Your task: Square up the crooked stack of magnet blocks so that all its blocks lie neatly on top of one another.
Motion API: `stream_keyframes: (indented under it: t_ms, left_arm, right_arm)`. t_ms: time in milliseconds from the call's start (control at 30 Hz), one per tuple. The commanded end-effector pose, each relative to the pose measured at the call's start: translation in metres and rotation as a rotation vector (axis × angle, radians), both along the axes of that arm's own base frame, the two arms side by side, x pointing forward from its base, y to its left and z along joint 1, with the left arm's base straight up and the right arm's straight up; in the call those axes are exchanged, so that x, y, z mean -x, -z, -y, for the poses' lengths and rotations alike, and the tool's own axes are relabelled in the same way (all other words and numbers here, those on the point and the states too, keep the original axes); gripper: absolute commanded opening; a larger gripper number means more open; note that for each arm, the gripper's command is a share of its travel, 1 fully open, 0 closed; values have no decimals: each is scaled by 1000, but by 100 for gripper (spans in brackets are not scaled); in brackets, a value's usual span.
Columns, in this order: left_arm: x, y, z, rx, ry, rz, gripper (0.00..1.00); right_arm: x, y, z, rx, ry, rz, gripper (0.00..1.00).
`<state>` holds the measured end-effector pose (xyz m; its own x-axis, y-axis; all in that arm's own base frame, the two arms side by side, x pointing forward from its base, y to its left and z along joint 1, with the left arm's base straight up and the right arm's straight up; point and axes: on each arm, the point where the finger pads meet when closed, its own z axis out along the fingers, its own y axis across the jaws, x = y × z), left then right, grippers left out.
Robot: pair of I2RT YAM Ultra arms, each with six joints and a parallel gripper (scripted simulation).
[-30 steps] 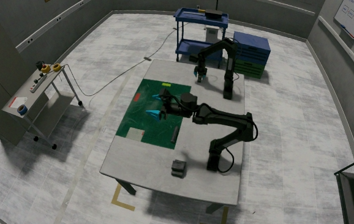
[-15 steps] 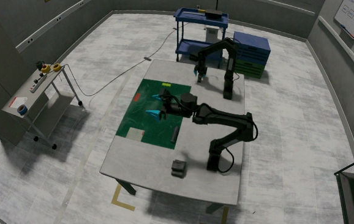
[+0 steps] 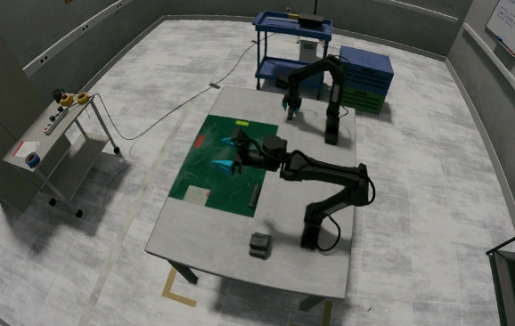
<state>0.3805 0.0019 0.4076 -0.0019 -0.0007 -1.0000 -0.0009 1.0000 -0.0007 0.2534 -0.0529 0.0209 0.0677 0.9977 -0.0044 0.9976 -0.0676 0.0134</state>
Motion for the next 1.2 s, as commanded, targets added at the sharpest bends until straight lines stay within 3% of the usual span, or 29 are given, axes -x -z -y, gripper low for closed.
stream_keyframes:
  t_ms: [0,167,300,333,1167]
  left_arm:
    - [9,-18,2,-8,2,27,100]
    - [9,-18,2,-8,2,27,100]
    - [9,-18,2,-8,2,27,100]
    - [9,-18,2,-8,2,27,100]
    - [9,-18,2,-8,2,27,100]
  right_arm:
    - [8,-6,1,9,7,-9,62]
    - [15,-2,-2,6,5,-25,62]
    - [-2,-4,1,-6,-3,-22,62]
    - [0,-3,2,0,2,-22,33]
    - [-4,-8,3,5,3,0,32]
